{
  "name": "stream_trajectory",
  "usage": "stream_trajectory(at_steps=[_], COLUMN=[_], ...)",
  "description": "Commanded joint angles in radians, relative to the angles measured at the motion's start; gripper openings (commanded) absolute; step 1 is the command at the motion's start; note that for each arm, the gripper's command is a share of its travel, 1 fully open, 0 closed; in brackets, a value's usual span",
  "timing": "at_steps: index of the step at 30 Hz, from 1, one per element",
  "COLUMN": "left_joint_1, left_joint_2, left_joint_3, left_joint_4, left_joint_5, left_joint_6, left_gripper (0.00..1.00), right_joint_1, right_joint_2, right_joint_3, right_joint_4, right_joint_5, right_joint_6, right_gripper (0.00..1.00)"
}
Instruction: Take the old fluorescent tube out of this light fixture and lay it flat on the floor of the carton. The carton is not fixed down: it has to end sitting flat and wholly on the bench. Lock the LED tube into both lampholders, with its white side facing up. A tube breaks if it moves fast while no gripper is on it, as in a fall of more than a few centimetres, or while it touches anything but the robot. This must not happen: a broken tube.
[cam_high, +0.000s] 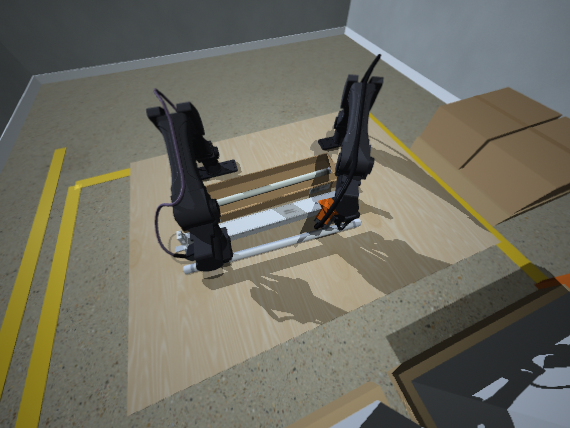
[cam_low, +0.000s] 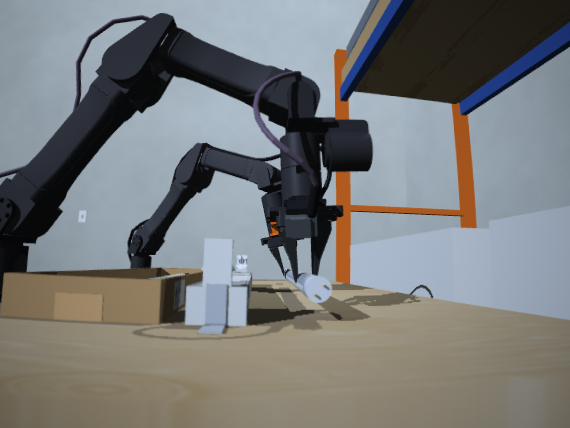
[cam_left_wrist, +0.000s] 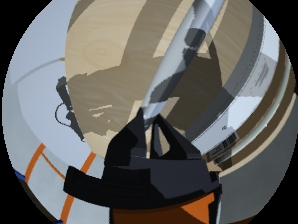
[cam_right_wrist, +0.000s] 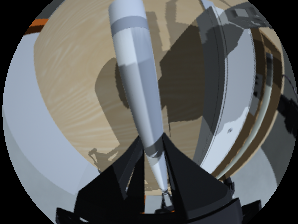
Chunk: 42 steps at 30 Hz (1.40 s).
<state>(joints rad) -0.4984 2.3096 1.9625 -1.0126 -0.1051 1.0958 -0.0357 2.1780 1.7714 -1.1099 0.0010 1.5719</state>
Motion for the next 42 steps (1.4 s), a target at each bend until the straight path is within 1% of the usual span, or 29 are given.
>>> stream_trajectory(at_steps=[1,5,6,11,13,19,22,23,28,30,36,39,40,42], left_joint_1=[-0.008,-0.003,-0.009,-0.017,-0.001,-0.019,-0.009,-0.017,-0.026,-0.013,-0.026,-0.019,-0.029,-0.036], left_joint_2=[-0.049,-0.054,-0.061,-0.086,-0.089,-0.102,-0.103,-0.109,-0.131,-0.135,-0.151,-0.151,-0.158,-0.166], left_joint_3=[-0.018,-0.016,-0.040,-0.088,-0.081,-0.120,-0.111,-0.134,-0.177,-0.174,-0.217,-0.209,-0.232,-0.250], left_joint_4=[0.041,0.037,0.065,0.114,0.106,0.140,0.129,0.156,0.203,0.200,0.242,0.228,0.259,0.278], left_joint_5=[-0.013,-0.012,-0.021,-0.035,-0.032,-0.043,-0.040,-0.048,-0.063,-0.062,-0.076,-0.072,-0.082,-0.088], left_joint_6=[-0.010,-0.009,-0.011,-0.013,-0.012,-0.013,-0.013,-0.014,-0.015,-0.015,-0.016,-0.015,-0.016,-0.016], left_gripper=[0.11,0.11,0.11,0.11,0.11,0.11,0.11,0.11,0.11,0.11,0.11,0.11,0.11,0.11], right_joint_1=[-0.005,-0.005,-0.002,-0.005,-0.006,-0.007,-0.007,-0.003,-0.008,-0.008,-0.009,-0.010,-0.003,-0.010], right_joint_2=[-0.038,-0.043,-0.051,-0.077,-0.079,-0.095,-0.096,-0.103,-0.127,-0.131,-0.150,-0.150,-0.158,-0.168], right_joint_3=[-0.028,-0.026,-0.048,-0.093,-0.083,-0.122,-0.115,-0.135,-0.176,-0.171,-0.214,-0.207,-0.228,-0.246], right_joint_4=[0.037,0.024,0.061,0.108,0.096,0.132,0.114,0.148,0.194,0.190,0.231,0.211,0.249,0.267], right_joint_5=[0.010,0.010,0.009,0.010,0.010,0.010,0.010,0.009,0.010,0.010,0.010,0.010,0.010,0.011], right_joint_6=[-0.007,-0.006,-0.004,-0.006,-0.006,-0.007,-0.007,-0.004,-0.007,-0.007,-0.007,-0.007,-0.004,-0.007], right_gripper=[0.11,0.11,0.11,0.11,0.11,0.11,0.11,0.11,0.11,0.11,0.11,0.11,0.11,0.11])
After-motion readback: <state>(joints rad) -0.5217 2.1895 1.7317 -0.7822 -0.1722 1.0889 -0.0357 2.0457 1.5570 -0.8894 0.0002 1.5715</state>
